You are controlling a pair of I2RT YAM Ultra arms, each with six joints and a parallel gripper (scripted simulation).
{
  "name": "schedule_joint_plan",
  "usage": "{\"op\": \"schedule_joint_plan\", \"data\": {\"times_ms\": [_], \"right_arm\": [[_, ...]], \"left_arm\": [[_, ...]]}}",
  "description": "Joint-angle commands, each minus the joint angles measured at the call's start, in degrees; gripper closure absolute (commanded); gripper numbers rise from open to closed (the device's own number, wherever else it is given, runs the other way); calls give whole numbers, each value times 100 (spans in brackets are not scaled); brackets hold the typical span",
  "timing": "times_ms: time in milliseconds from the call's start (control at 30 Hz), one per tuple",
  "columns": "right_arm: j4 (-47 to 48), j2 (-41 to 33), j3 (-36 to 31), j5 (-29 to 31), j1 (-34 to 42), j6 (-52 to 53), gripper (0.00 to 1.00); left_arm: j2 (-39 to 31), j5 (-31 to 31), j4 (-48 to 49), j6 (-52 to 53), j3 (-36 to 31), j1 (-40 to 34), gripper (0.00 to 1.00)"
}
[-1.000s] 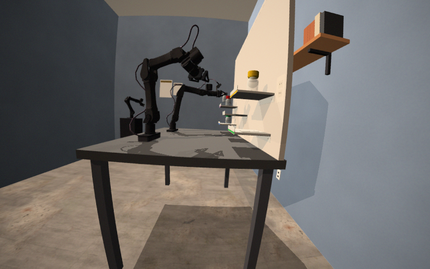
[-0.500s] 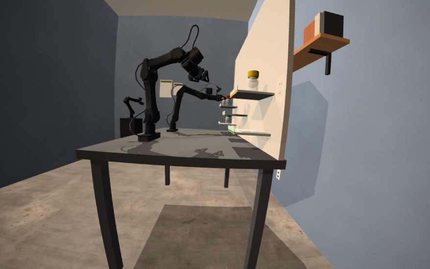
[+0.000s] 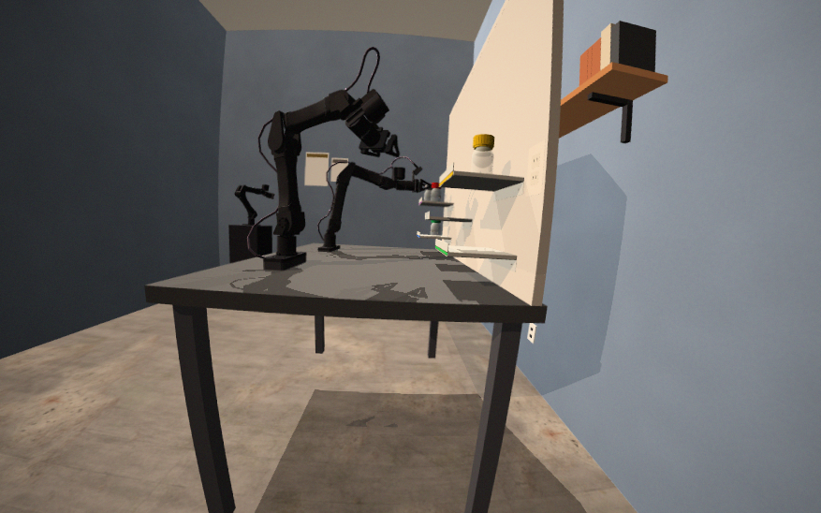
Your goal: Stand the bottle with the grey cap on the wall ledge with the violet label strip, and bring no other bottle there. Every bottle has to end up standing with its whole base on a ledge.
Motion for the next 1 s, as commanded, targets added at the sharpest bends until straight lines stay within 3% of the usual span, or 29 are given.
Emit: {"op": "schedule_joint_plan", "data": {"times_ms": [0, 433, 767, 967], "right_arm": [[-101, 5, 196, -129, -13, -38, 12], [-101, 5, 196, -129, -13, -38, 12], [-101, 5, 196, -129, -13, -38, 12], [-101, 5, 196, -129, -13, -38, 12]], "left_arm": [[-278, -32, 240, -9, -105, 51, 30], [-756, 153, 259, -79, -656, 179, 30], [-2437, 516, -40, -51, -2247, 540, 30], [-2417, 481, 40, -21, -2166, 499, 30]]}}
